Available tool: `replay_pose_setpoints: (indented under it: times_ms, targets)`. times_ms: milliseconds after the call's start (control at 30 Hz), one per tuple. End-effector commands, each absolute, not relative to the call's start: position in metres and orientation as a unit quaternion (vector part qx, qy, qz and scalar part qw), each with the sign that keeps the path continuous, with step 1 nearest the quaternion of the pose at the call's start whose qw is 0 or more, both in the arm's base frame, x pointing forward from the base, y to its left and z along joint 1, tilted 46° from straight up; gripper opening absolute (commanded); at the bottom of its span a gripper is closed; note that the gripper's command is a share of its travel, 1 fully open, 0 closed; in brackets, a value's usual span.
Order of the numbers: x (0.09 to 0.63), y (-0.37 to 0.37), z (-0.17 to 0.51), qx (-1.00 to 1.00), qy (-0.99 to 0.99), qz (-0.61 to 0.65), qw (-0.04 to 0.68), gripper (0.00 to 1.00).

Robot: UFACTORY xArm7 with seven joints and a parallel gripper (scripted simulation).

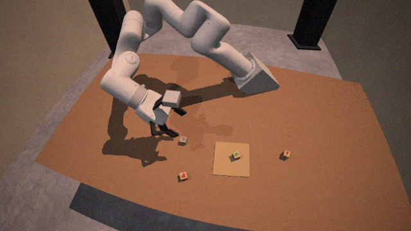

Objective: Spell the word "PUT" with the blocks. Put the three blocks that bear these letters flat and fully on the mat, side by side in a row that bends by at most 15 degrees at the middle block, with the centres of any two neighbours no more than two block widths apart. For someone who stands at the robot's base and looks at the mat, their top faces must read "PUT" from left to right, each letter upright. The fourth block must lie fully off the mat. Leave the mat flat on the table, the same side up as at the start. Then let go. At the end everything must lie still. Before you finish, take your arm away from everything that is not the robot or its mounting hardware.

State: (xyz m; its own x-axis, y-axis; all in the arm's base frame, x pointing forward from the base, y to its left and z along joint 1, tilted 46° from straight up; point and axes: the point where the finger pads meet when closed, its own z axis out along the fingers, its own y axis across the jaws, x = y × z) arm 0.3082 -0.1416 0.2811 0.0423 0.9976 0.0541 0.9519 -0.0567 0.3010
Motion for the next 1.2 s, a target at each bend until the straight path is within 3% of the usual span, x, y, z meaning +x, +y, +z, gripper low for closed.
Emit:
replay_pose_setpoints:
  times_ms: [0,433,1167]
  targets:
    - [0.309,-0.141,0.282,0.715,0.681,0.125,0.093,1.0]
    - [0.309,-0.141,0.282,0.715,0.682,0.121,0.094,1.0]
    - [0.363,-0.074,0.238,0.651,0.724,-0.126,0.192,1.0]
